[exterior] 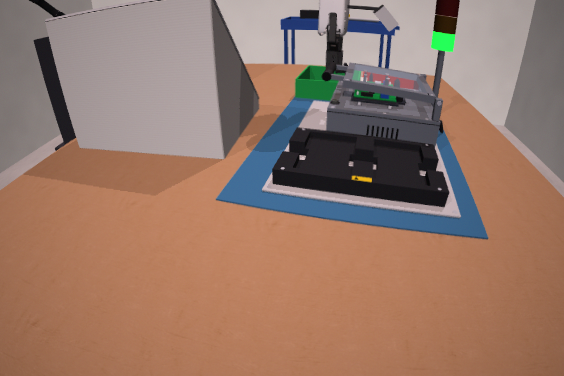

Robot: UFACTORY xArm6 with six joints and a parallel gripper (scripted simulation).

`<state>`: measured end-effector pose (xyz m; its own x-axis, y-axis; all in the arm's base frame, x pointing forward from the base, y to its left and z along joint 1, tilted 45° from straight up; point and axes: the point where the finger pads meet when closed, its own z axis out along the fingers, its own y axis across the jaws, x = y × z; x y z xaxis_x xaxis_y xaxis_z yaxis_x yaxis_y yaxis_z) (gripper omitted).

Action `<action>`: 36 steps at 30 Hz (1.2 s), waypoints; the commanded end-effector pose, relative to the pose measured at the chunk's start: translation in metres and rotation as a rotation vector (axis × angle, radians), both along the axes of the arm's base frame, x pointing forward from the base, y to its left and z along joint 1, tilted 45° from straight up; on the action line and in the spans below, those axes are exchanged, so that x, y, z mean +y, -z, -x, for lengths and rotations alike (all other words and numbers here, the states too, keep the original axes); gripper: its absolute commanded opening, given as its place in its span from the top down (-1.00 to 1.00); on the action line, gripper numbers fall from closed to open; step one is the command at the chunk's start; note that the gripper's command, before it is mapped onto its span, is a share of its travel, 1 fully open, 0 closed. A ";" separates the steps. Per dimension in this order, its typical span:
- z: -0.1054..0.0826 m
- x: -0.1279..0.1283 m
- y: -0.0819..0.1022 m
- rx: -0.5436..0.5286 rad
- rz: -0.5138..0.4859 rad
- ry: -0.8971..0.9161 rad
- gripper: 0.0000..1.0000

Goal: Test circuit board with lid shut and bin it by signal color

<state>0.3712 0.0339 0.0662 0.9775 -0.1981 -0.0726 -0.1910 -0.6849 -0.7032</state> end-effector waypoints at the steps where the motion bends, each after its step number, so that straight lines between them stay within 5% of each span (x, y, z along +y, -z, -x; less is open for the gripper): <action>1: -0.001 -0.002 -0.002 -0.004 0.001 0.002 1.00; 15: 0.004 -0.042 -0.042 -0.004 0.001 0.002 1.00; 36: 0.004 -0.043 -0.044 -0.032 0.005 -0.028 1.00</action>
<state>0.3661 -0.0083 0.1089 0.9803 -0.1877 -0.0610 -0.1755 -0.6878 -0.7043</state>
